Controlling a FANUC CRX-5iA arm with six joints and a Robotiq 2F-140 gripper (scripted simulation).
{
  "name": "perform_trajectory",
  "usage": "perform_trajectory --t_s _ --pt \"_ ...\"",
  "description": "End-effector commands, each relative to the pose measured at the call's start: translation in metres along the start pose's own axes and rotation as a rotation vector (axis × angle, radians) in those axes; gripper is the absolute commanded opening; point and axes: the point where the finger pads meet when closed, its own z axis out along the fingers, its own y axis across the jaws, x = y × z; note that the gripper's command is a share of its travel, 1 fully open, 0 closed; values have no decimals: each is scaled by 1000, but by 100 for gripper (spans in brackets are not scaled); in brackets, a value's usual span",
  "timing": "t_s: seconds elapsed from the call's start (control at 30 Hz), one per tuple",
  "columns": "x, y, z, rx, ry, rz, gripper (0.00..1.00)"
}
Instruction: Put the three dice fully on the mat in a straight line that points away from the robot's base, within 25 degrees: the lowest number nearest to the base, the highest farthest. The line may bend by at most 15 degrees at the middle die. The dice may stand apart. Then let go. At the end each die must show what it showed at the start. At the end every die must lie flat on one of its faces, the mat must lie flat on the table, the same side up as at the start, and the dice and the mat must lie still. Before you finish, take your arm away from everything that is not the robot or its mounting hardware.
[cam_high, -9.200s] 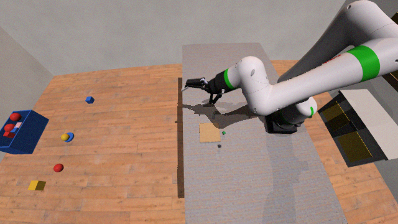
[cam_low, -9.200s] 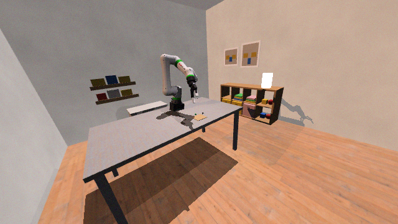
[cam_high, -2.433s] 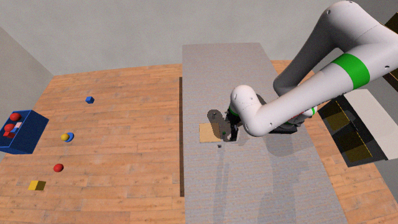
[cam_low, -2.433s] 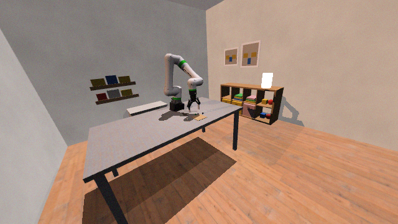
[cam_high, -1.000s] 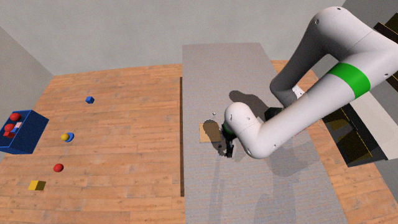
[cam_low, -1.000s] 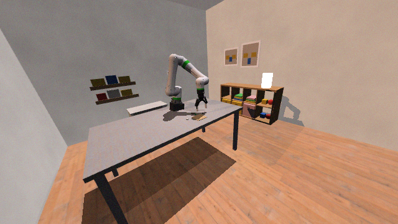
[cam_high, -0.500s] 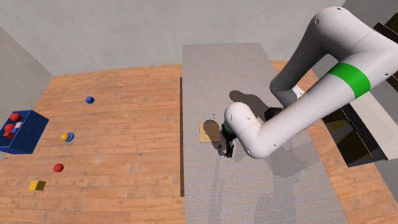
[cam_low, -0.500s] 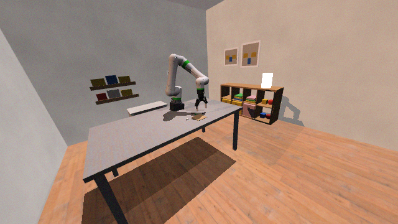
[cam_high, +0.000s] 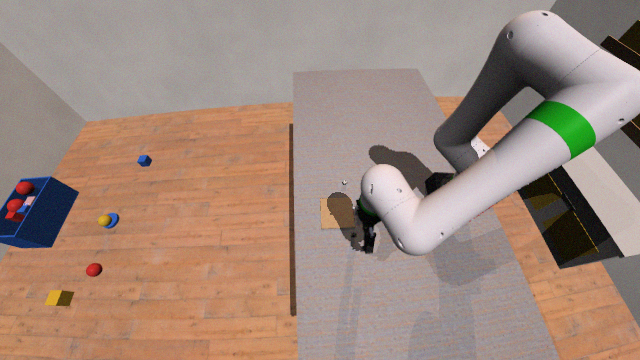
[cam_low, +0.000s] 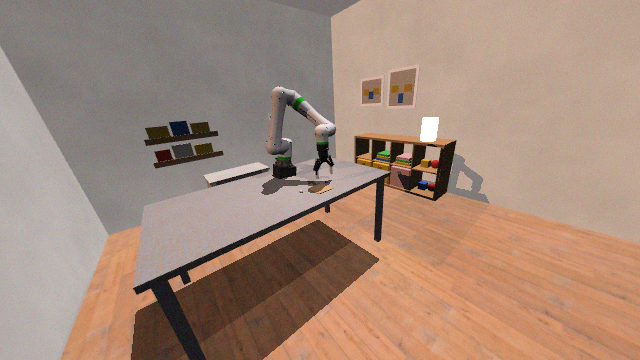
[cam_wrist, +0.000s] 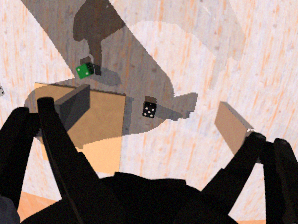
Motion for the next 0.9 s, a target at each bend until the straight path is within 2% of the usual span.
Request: perform_trajectory --t_s 0.0,0.17,0.33,0.4,0.67,0.87 --pt "0 0 0 0 0 0 100" --pt "0 0 -6 0 0 0 100" --pt "0 0 -34 0 0 0 100" --pt "0 0 -34 0 0 0 100" --pt "0 0 -89 0 0 0 100" --pt "0 0 -99 0 0 0 100"
